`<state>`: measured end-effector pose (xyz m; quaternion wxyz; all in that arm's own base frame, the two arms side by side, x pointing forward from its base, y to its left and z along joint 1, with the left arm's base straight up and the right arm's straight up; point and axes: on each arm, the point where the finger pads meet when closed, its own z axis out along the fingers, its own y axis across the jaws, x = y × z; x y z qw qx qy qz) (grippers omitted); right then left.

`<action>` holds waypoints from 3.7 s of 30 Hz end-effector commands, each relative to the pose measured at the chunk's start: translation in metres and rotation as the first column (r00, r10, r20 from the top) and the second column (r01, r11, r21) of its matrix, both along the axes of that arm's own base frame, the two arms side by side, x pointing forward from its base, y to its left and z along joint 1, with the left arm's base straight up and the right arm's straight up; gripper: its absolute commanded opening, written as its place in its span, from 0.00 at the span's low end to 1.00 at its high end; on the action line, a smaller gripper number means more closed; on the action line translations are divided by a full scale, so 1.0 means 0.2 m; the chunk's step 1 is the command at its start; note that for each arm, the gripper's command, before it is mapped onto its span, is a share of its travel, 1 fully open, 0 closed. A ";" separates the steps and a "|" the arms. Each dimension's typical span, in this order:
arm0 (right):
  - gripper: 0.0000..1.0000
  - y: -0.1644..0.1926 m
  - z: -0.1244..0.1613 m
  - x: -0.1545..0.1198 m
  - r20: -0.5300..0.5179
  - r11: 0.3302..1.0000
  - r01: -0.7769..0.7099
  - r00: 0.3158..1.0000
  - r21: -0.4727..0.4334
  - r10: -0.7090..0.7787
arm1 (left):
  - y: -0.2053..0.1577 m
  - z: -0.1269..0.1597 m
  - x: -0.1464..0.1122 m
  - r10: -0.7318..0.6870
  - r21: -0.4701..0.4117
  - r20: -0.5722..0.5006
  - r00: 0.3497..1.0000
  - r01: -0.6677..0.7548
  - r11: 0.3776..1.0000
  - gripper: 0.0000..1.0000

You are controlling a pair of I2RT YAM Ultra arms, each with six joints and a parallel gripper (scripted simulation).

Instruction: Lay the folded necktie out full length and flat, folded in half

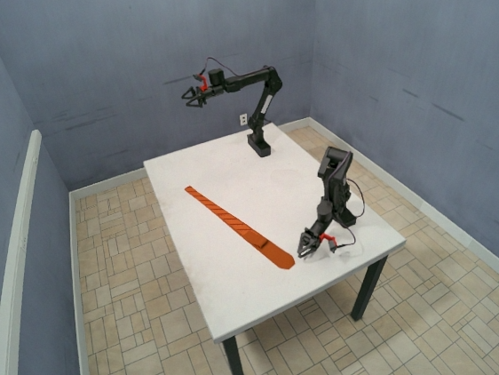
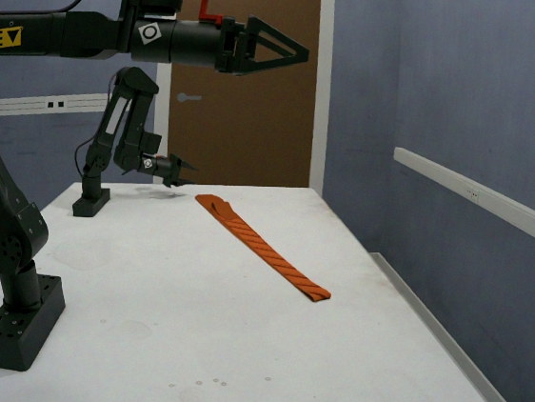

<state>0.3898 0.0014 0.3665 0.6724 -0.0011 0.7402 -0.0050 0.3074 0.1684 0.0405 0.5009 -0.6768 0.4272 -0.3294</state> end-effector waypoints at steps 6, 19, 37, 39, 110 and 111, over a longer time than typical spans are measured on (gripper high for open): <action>1.00 0.00 0.16 -0.03 0.076 1.000 -0.007 0.997 0.010 0.006 | 0.02 0.04 0.00 -0.011 0.048 0.061 0.998 0.008 0.999 0.43; 1.00 0.00 0.16 -0.03 0.076 1.000 -0.007 0.997 0.010 0.006 | 0.05 0.04 -0.01 -0.011 0.048 0.061 0.998 0.008 0.999 0.43; 1.00 0.00 0.16 -0.03 0.076 1.000 -0.007 0.997 0.010 0.006 | 0.04 0.04 -0.05 -0.011 0.048 0.061 0.998 0.008 0.999 0.43; 1.00 0.00 0.16 -0.03 0.076 1.000 -0.007 0.997 0.010 0.006 | 0.03 0.04 -0.06 -0.011 0.048 0.061 0.998 0.008 0.999 0.43; 1.00 0.00 0.16 -0.03 0.076 1.000 -0.007 0.997 0.010 0.006 | -0.14 0.04 -0.43 -0.011 0.048 0.061 0.998 0.008 0.999 0.43; 1.00 0.00 0.16 -0.03 0.076 1.000 -0.007 0.997 0.010 0.006 | -0.14 0.04 -0.44 -0.011 0.048 0.061 0.998 0.008 0.999 0.43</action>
